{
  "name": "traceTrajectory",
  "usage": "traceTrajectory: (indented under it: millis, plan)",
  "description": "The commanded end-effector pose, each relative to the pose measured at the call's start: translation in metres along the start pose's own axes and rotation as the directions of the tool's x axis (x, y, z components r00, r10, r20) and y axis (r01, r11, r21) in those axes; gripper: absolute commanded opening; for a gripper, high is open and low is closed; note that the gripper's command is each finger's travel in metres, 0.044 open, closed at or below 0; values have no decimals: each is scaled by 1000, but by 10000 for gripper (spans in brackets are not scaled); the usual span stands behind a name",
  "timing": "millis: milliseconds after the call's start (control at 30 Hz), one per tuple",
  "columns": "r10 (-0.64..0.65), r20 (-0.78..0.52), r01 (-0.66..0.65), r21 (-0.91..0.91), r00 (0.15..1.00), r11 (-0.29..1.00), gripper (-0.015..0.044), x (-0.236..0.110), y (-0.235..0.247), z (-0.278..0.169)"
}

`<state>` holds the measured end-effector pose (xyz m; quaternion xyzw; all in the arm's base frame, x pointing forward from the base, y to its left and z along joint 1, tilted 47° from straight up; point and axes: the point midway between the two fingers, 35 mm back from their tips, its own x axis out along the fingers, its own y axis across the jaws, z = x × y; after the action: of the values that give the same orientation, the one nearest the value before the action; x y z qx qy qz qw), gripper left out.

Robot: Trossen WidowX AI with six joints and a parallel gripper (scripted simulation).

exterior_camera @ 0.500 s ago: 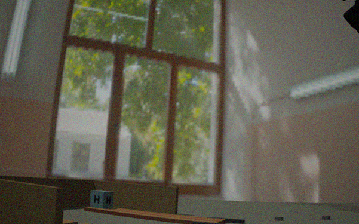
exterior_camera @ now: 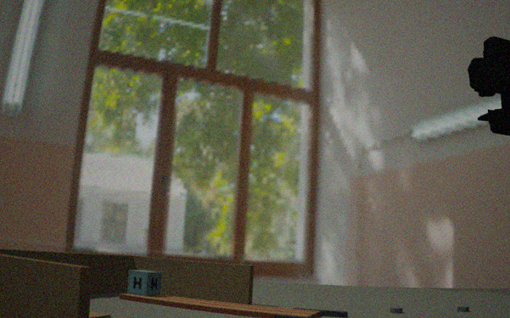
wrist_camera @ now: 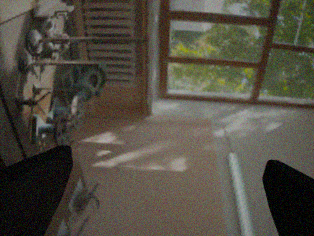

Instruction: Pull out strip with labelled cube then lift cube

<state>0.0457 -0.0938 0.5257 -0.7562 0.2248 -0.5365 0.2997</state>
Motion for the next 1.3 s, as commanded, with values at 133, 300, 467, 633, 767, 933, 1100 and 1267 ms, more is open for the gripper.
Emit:
traceTrajectory:
  millis: [133, 300, 467, 633, 767, 933, 1100, 1267]
  plan:
    - [204, 223, -283, 426, 953, 859, 400, 37, 87, 82]
    - [326, 379, -495, 560, 866, 664, 400, 31, 132, 157]
    - [420, 522, -670, 591, 742, 450, 400, 0, 163, 236]
    - [491, 627, -789, 554, 604, 264, 400, -54, 180, 309]
    - [533, 683, -851, 504, 498, 150, 400, -109, 186, 355]
    - [565, 731, -901, 430, 383, 55, 400, -190, 187, 394]
    - [579, 754, -929, 370, 309, 15, 400, -272, 185, 409]
    - [581, 756, -933, 360, 302, 17, 400, -319, 186, 407]
